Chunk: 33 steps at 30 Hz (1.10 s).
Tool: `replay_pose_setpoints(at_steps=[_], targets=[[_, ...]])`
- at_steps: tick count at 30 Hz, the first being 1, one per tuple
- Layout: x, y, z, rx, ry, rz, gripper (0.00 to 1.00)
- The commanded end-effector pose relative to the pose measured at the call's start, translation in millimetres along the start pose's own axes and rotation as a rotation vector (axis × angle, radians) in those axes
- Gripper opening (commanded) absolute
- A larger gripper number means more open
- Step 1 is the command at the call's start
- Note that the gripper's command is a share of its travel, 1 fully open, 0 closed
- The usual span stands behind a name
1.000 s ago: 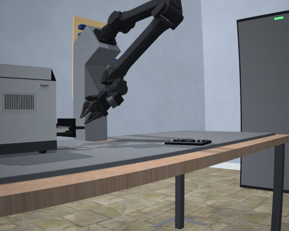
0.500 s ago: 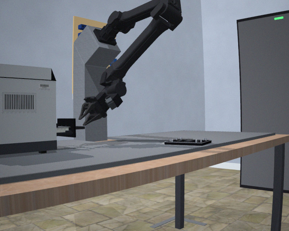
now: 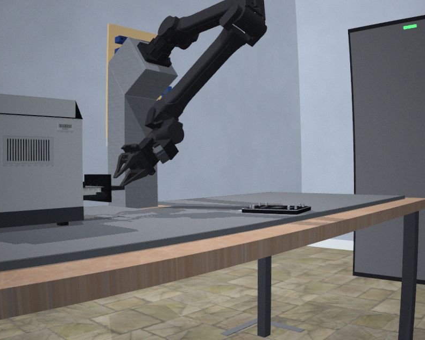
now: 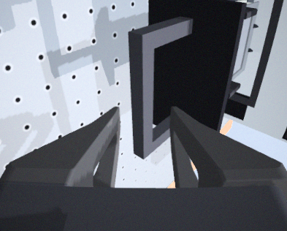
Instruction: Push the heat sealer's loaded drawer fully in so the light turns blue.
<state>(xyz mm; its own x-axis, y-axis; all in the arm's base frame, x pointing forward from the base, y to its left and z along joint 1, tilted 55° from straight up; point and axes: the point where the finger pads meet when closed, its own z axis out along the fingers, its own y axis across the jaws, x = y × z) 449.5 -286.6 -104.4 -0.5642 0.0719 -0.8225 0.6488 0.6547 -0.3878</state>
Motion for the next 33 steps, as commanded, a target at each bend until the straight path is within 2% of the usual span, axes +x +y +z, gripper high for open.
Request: replay_pose_setpoints(at_steps=[1, 13, 15, 20, 30, 31, 33], targets=[[11.2, 0.4, 5.5, -0.001, 0.021, -0.027, 0.30], [12.3, -2.6, 13.3, 0.004, 0.025, -0.024, 0.30], [9.8, 5.5, 11.5, -0.009, 0.017, -0.031, 0.30], [12.3, -2.2, 17.8, 0.003, 0.024, -0.025, 0.30], [12.5, -2.7, 23.4, 0.004, 0.025, -0.024, 0.30], [9.6, 5.3, 20.9, -0.008, 0.016, -0.030, 0.30], [10.9, 4.3, 22.7, -0.008, 0.020, -0.031, 0.30]])
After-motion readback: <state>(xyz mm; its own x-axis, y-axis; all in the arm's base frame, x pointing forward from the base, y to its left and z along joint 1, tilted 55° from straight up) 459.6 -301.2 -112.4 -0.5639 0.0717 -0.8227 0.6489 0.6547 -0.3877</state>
